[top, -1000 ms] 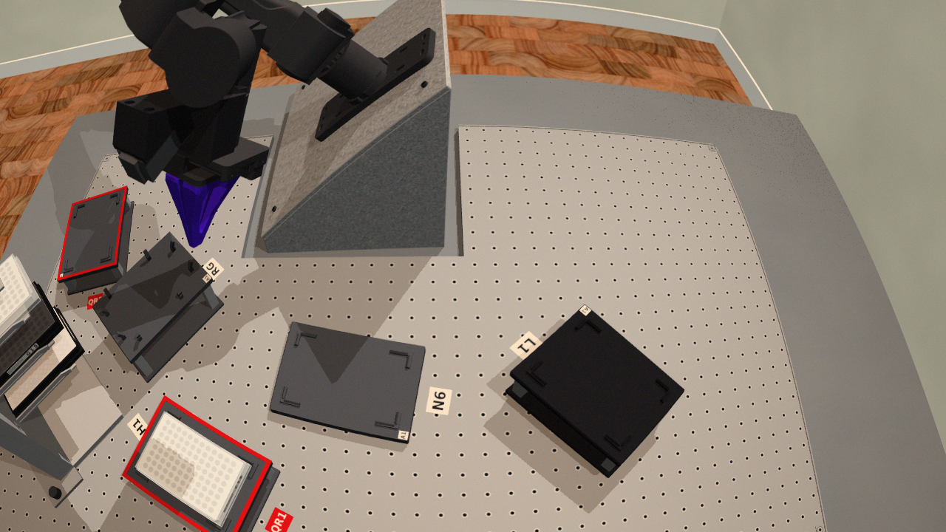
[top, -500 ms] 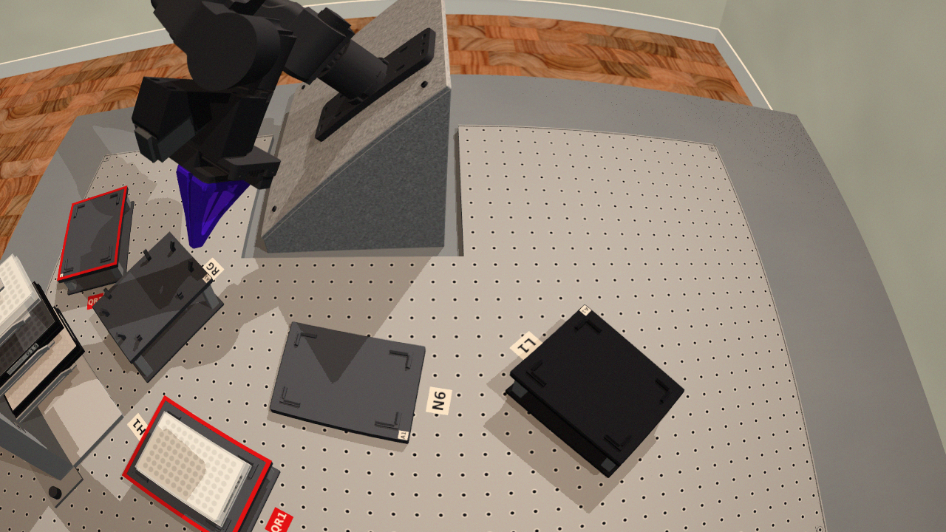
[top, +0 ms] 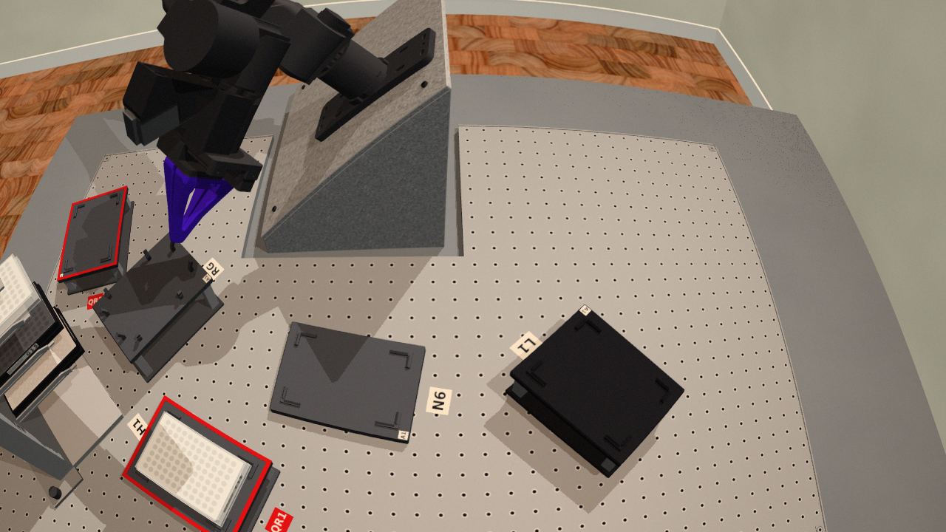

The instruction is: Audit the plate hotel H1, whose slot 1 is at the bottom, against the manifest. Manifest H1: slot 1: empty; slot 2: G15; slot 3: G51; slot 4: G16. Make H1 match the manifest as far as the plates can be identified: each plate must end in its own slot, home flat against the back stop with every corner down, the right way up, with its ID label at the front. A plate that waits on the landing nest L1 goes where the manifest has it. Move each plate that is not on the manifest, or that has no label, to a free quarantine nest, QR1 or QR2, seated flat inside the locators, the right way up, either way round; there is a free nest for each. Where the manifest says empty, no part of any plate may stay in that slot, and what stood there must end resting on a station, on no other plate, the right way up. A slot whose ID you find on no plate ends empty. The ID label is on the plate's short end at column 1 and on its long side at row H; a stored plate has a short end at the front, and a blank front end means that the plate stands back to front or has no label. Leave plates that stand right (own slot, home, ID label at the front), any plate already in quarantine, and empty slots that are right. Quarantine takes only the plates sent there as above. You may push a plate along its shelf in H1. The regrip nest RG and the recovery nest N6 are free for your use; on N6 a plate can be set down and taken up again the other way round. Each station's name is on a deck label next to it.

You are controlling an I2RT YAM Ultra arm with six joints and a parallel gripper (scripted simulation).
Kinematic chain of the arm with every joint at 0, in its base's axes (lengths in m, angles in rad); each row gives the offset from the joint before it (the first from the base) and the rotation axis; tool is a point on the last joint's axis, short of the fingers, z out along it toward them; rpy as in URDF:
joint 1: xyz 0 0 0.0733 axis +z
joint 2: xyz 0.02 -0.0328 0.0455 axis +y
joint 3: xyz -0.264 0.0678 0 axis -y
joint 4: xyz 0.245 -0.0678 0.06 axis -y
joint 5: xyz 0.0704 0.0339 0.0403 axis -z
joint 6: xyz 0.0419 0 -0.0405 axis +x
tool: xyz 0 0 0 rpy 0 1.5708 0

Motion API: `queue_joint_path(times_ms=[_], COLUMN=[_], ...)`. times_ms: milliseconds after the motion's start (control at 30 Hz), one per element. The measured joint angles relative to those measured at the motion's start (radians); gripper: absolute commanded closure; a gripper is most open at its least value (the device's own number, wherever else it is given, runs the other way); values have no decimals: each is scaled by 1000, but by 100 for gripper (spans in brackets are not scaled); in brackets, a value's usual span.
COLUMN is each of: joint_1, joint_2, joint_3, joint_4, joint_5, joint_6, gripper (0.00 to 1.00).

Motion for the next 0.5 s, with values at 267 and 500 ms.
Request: queue_joint_path(times_ms=[267,500], joint_1=[-68,-116], joint_2=[-135,-209], joint_3=[-29,-37], joint_4=[51,60], joint_5=[-40,-80], joint_6=[-140,-229], gripper=[100,100])
